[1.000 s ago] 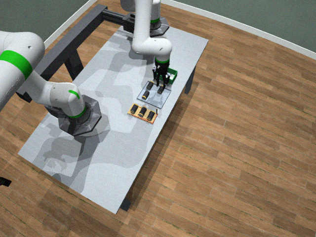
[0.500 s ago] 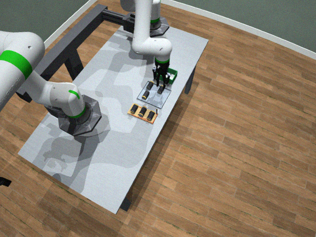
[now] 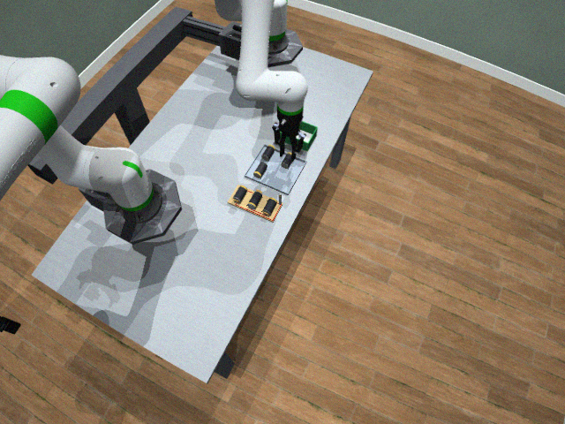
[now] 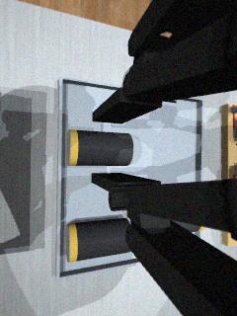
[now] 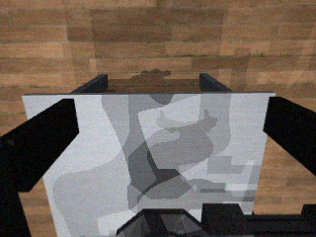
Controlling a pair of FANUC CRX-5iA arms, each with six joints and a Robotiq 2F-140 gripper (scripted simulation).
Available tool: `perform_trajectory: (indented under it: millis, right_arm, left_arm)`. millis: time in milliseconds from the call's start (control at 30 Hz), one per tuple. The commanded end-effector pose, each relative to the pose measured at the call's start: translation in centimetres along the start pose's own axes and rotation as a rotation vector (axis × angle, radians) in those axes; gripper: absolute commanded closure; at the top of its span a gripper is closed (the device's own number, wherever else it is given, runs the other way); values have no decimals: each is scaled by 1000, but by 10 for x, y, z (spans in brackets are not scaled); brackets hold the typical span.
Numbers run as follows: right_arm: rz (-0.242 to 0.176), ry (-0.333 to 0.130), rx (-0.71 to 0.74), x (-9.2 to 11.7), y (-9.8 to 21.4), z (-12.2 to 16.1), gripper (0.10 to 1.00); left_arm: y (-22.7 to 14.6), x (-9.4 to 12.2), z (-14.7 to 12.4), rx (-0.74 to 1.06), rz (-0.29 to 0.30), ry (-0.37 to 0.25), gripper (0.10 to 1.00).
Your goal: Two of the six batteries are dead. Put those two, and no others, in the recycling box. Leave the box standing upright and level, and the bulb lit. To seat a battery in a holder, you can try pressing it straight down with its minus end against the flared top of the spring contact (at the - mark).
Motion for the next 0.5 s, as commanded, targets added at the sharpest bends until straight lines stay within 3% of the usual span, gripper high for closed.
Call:
perform_trajectory:
  millis: [0,467]
  right_arm:
    - [0,2,0,1,0,0,98]
    - [0,2,0,1,0,0,98]
  left_arm:
    - [0,-14,-1,0,-1,-2,734]
    - [0,-27,-1,0,-1,-2,734]
Point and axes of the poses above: on each arm, the point where the finger pads meet when closed, its own x axis back along the fingers, its own y axis across the jaws, z = x × y, the point moved 9 cm from there along x, back along the fingers, and after that the axes turned 3 degrees about x, right-handed, at the moved point
